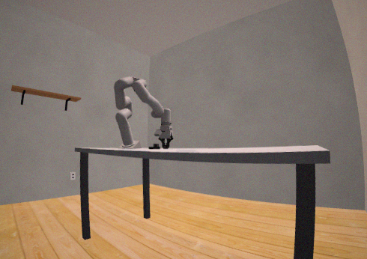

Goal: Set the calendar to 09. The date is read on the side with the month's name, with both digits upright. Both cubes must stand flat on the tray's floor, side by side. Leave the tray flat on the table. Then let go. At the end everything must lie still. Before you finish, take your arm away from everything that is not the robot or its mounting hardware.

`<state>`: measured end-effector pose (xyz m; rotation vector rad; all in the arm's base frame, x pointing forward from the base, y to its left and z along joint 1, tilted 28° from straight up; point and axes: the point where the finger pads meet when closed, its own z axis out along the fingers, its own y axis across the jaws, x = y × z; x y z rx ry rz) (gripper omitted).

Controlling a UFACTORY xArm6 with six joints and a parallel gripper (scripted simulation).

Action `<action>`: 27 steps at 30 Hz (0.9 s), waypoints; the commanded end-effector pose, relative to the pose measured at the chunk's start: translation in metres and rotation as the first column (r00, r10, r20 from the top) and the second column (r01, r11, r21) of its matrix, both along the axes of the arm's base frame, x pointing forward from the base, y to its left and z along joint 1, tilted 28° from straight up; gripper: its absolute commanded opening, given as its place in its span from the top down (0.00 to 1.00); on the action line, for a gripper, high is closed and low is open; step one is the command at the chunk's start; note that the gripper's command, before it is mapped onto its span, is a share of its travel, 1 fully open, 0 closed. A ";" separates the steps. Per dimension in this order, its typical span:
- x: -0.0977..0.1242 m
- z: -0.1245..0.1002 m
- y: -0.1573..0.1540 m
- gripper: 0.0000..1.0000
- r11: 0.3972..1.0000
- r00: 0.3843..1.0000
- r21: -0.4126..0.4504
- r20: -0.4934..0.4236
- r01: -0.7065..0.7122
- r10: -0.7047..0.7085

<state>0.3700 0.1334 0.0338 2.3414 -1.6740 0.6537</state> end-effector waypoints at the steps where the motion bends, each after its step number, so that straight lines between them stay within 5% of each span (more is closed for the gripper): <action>1: 0.001 0.001 0.001 0.73 1.000 1.000 0.002 0.003 -0.001 0.001; 10: 0.001 0.001 0.001 0.73 1.000 1.000 0.002 0.003 -0.001 0.001; 27: 0.001 0.001 0.001 0.53 1.000 1.000 0.002 0.003 -0.001 0.001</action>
